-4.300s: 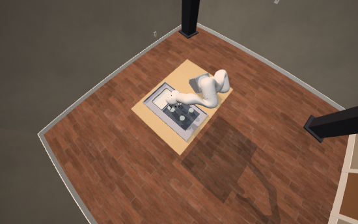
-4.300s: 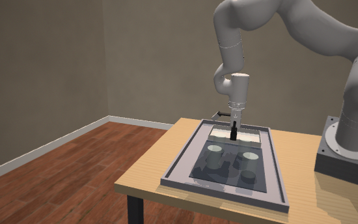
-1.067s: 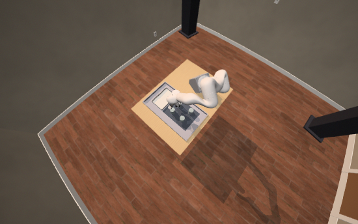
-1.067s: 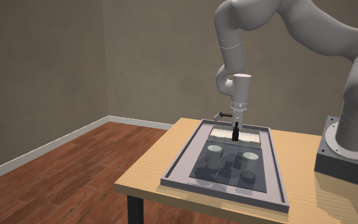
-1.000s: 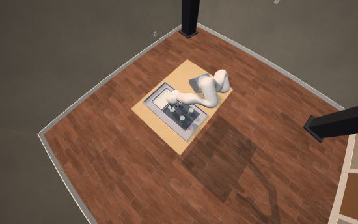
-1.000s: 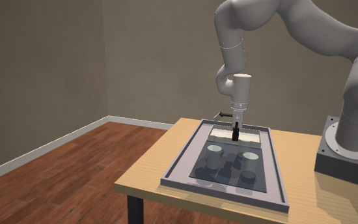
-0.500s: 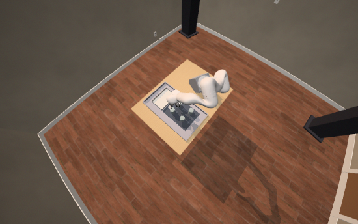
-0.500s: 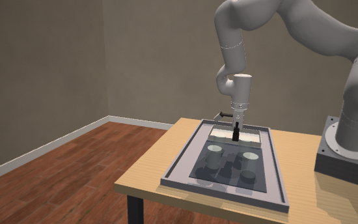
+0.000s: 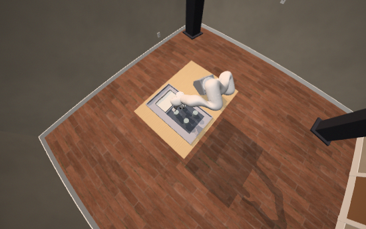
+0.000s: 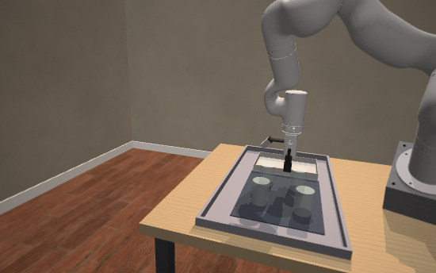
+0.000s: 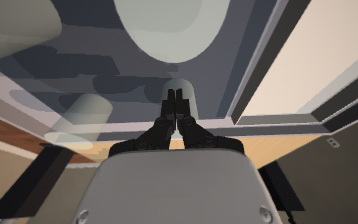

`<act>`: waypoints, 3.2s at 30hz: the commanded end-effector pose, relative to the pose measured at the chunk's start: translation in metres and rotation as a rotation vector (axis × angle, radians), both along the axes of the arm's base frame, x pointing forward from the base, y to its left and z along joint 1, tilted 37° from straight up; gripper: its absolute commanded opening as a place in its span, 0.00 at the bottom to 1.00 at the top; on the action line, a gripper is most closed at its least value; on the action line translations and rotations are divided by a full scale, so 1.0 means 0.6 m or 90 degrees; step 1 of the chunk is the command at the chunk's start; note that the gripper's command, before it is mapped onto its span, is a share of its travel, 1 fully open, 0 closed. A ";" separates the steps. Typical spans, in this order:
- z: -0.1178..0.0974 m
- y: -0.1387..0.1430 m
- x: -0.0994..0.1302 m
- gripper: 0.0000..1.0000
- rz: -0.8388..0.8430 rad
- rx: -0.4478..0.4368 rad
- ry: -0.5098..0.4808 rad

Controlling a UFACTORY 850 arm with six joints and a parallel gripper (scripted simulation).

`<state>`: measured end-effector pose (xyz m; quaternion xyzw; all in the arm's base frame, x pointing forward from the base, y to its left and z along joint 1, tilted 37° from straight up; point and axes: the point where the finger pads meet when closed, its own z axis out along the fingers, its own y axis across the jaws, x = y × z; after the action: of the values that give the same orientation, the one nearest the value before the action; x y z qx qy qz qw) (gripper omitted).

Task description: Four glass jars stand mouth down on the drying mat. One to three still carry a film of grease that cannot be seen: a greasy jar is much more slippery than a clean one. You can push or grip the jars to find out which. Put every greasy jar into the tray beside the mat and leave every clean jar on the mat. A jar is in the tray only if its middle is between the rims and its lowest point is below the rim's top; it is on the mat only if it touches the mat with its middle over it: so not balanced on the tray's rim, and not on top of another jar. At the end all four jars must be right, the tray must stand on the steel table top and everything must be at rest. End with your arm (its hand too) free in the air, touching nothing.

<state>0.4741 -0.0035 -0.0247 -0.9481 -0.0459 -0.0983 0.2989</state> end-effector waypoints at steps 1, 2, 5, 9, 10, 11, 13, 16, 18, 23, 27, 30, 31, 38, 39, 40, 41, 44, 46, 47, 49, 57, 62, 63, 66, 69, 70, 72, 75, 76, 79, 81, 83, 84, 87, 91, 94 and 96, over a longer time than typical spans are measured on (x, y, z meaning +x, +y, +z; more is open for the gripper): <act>0.001 -0.001 0.000 0.00 0.000 0.000 -0.001; 0.001 -0.001 0.000 0.00 0.000 0.000 -0.001; 0.001 -0.002 -0.001 0.00 0.000 0.000 -0.001; 0.002 -0.002 -0.002 0.00 0.000 0.000 -0.001; 0.002 -0.002 -0.002 0.00 0.000 0.000 -0.001; 0.002 -0.002 -0.002 0.00 0.000 0.000 -0.001; 0.002 -0.002 -0.003 0.00 0.000 0.000 -0.001; 0.002 -0.003 -0.003 0.00 0.000 0.000 -0.001; 0.002 -0.003 -0.004 0.00 0.000 0.000 -0.001; 0.003 -0.003 -0.005 0.00 0.000 0.000 -0.001; 0.003 -0.004 -0.006 0.00 0.000 0.000 -0.001; 0.003 -0.004 -0.006 0.00 0.000 0.000 -0.001; 0.003 -0.004 -0.006 0.00 0.000 0.000 -0.001; 0.004 -0.005 -0.008 0.00 0.000 0.000 -0.001; 0.004 -0.005 -0.008 0.00 0.000 0.000 -0.001; 0.004 -0.005 -0.009 0.00 0.000 0.000 -0.001; 0.004 -0.005 -0.009 0.00 0.000 0.000 -0.001; 0.005 -0.005 -0.010 0.00 0.000 0.000 -0.001; 0.005 -0.006 -0.010 0.00 0.000 0.000 -0.001; 0.005 -0.006 -0.010 0.00 0.000 0.000 -0.001; 0.005 -0.006 -0.010 0.00 0.000 0.000 -0.001; 0.006 -0.007 -0.012 0.00 0.000 0.000 -0.001; 0.006 -0.007 -0.013 0.00 0.000 0.000 -0.001; 0.006 -0.007 -0.014 0.00 0.000 0.000 -0.001; 0.006 -0.007 -0.014 0.00 0.000 0.000 -0.001; 0.007 -0.008 -0.015 0.00 0.000 0.000 -0.001; 0.007 -0.008 -0.015 0.00 0.000 0.000 -0.001; 0.007 -0.008 -0.015 0.00 0.000 0.000 -0.001; 0.007 -0.008 -0.016 0.00 0.000 0.000 -0.001; 0.007 -0.008 -0.016 0.00 0.000 0.000 -0.001; 0.008 -0.009 -0.017 0.00 0.000 0.000 -0.001; 0.008 -0.009 -0.017 0.00 0.000 0.000 -0.001; 0.008 -0.009 -0.018 0.00 0.000 0.000 -0.001; 0.007 -0.008 -0.013 0.00 0.000 0.000 -0.001; 0.007 -0.005 -0.001 0.00 0.000 0.000 -0.001; 0.006 -0.002 0.016 0.00 0.000 0.000 -0.001; 0.006 0.000 0.024 0.00 0.000 0.000 -0.001; 0.006 0.000 0.024 0.00 0.000 0.000 -0.001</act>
<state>0.4847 -0.0036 -0.0214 -0.9481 -0.0461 -0.0987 0.2988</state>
